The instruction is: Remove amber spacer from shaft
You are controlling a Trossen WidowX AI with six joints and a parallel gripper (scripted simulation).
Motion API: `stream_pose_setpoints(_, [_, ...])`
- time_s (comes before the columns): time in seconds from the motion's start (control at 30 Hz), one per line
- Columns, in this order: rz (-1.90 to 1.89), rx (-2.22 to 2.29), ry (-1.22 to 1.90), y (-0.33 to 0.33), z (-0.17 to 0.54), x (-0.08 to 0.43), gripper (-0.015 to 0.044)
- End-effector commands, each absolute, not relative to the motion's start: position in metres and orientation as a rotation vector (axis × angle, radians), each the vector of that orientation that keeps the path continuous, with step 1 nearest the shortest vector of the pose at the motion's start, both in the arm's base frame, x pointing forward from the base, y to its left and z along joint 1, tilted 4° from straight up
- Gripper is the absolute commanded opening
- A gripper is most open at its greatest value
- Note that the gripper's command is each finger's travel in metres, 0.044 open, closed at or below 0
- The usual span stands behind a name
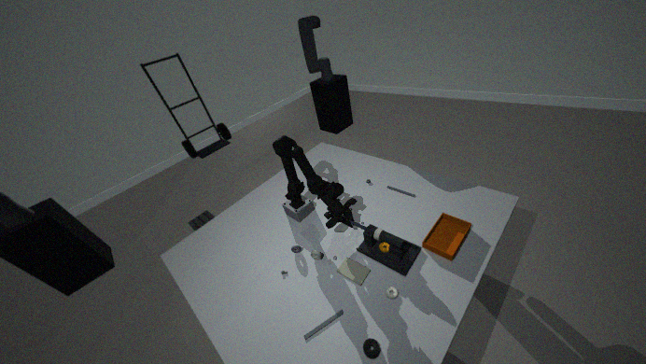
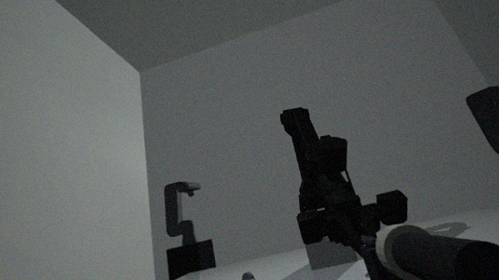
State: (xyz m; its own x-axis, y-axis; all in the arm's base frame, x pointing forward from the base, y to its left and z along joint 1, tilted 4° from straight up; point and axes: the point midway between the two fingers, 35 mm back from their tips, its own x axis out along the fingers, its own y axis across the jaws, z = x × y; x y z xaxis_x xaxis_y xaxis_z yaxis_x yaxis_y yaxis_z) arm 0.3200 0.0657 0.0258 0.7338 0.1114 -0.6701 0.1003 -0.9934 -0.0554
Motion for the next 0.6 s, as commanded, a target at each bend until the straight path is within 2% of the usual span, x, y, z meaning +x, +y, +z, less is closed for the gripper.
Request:
stream_pose_setpoints(0.0, [1.117, -2.914, -0.184, 0.0664, 0.0275, 0.3221, 0.0000])
stream_pose_setpoints(0.57, [1.117, -2.914, -0.184, 0.0665, 0.0276, 0.3238, 0.0000])
